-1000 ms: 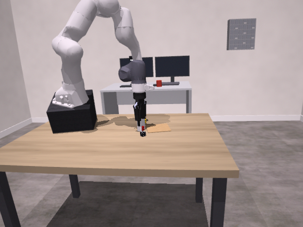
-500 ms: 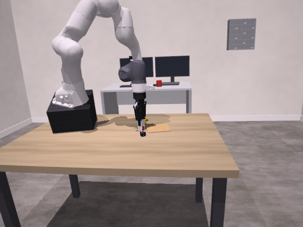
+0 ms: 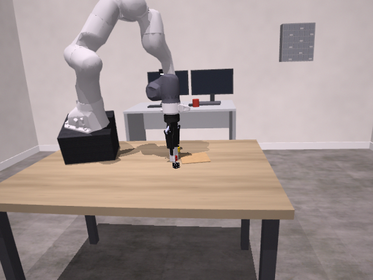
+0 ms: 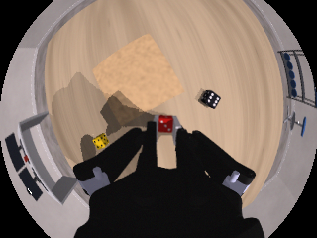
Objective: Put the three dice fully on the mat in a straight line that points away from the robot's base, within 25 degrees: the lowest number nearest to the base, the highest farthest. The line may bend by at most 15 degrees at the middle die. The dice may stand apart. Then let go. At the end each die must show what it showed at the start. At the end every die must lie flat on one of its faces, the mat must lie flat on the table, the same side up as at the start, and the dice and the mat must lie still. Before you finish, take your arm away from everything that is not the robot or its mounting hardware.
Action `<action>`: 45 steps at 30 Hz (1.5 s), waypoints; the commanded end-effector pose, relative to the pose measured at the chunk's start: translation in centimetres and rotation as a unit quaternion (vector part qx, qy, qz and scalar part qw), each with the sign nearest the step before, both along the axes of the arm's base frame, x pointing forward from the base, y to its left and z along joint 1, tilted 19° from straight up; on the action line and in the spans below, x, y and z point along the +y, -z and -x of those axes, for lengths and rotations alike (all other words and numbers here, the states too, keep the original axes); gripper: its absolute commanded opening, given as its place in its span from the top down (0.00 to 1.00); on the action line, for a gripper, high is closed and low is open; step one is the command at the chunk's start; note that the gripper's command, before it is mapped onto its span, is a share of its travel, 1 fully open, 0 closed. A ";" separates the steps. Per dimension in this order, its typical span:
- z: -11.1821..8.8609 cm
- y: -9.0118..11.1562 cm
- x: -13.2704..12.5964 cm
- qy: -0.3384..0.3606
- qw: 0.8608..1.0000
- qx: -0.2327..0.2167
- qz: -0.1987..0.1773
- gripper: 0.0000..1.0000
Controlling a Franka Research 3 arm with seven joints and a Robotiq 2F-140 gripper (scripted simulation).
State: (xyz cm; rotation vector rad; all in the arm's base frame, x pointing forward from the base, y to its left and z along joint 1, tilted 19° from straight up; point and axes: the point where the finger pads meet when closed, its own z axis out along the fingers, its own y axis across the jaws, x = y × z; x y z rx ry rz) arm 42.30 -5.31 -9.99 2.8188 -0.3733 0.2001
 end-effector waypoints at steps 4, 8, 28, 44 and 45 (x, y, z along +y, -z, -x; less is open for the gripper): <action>-0.1 0.0 0.1 -0.005 1.000 0.000 0.001 0.87; -0.1 0.0 0.1 -0.005 1.000 0.000 0.001 0.87; 0.2 -2.7 0.9 -0.005 1.000 0.000 0.001 0.87; 0.8 -8.5 2.8 -0.005 1.000 0.000 0.001 0.87; 0.8 -8.7 2.8 -0.005 1.000 0.000 0.001 0.87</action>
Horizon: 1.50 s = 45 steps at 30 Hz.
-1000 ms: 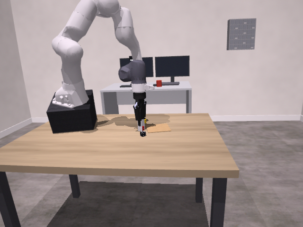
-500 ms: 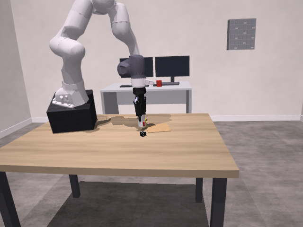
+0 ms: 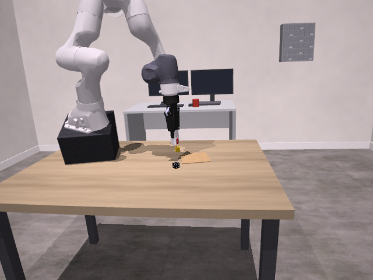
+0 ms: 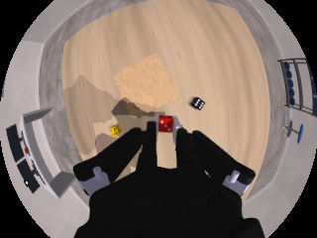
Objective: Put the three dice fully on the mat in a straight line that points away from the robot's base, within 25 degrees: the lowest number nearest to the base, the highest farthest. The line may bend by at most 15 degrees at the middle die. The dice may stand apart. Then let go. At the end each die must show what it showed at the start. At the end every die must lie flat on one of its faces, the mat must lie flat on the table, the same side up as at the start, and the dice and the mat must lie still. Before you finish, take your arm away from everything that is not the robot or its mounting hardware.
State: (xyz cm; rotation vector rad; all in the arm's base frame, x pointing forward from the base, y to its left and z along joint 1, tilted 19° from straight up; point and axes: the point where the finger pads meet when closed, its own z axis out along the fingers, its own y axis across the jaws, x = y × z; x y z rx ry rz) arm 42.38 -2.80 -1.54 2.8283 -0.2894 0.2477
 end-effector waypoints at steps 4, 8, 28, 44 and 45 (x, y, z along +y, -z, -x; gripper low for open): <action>1.0 -0.9 0.5 0.026 1.000 0.012 -0.001 0.87; 1.0 -1.0 0.6 0.026 1.000 0.012 -0.002 0.87; -3.7 -0.9 4.3 -0.118 0.991 0.058 0.017 0.87; -3.7 -0.7 4.2 -0.118 0.991 0.058 0.017 0.87; -3.8 -0.5 4.2 -0.118 0.991 0.058 0.017 0.87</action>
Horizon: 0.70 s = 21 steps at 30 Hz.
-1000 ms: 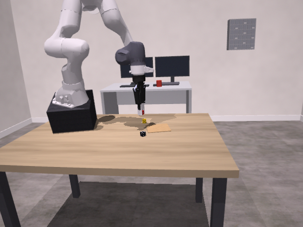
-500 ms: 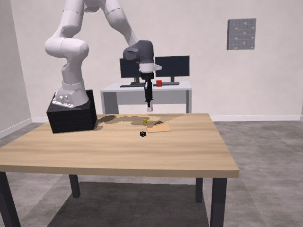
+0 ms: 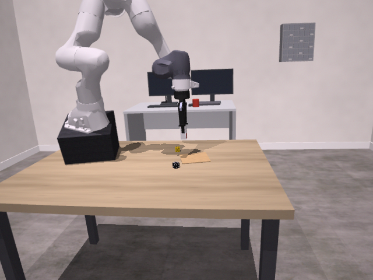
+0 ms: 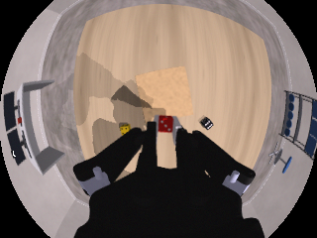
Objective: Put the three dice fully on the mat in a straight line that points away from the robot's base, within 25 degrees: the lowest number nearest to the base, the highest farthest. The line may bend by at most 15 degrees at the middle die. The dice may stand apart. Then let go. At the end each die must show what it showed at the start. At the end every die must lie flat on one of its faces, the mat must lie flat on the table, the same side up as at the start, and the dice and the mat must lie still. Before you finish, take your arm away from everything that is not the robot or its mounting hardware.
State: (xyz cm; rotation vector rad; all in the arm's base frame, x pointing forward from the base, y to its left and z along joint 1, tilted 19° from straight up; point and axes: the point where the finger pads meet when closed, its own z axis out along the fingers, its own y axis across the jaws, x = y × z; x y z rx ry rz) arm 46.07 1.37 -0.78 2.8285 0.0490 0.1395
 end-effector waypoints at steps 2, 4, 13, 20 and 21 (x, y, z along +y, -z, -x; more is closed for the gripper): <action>-0.1 0.6 -0.1 -0.009 1.000 0.003 0.001 0.87; -0.1 0.9 -0.2 -0.009 1.000 0.003 0.001 0.87; -0.5 4.0 -1.2 -0.009 1.000 0.003 0.001 0.87; -0.9 7.2 -2.2 -0.009 1.000 0.003 0.001 0.87; -0.9 7.2 -2.2 -0.009 1.000 0.003 0.001 0.87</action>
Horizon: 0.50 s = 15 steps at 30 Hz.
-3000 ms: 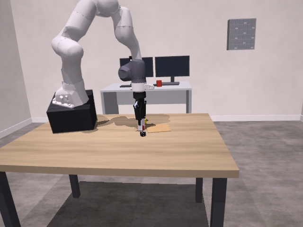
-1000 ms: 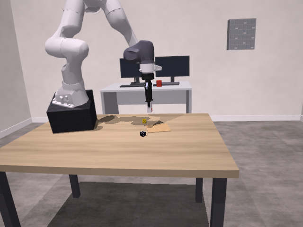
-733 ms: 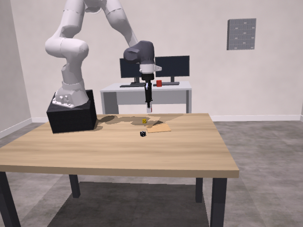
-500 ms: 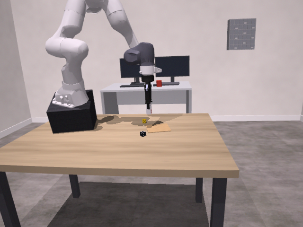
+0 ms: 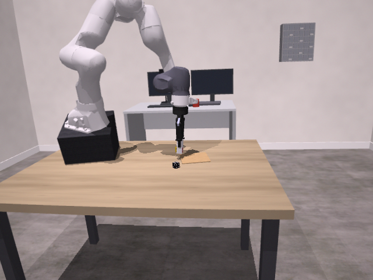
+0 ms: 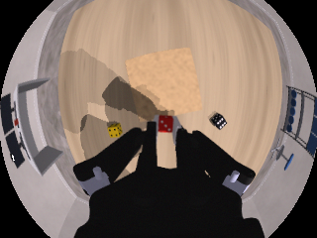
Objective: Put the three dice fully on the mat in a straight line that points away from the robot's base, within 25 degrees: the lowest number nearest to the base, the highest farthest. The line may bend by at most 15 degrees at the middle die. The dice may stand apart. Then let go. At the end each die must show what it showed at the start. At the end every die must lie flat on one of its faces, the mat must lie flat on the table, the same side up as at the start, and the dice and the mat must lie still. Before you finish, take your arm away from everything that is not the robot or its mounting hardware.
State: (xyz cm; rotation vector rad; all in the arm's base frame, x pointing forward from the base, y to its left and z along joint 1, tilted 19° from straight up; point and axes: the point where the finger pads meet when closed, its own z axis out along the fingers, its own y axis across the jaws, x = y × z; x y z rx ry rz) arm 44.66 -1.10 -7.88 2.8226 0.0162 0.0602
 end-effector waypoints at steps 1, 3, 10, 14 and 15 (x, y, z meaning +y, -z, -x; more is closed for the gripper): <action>-2.3 0.1 0.3 -0.024 0.999 -0.023 -0.004 0.87; -2.3 0.8 0.0 -0.024 0.999 -0.023 -0.004 0.87; -2.5 1.9 -0.3 -0.024 0.999 -0.023 -0.004 0.87; -2.5 1.9 -0.3 -0.024 0.999 -0.023 -0.004 0.87; -2.5 1.9 -0.3 -0.024 0.999 -0.023 -0.004 0.87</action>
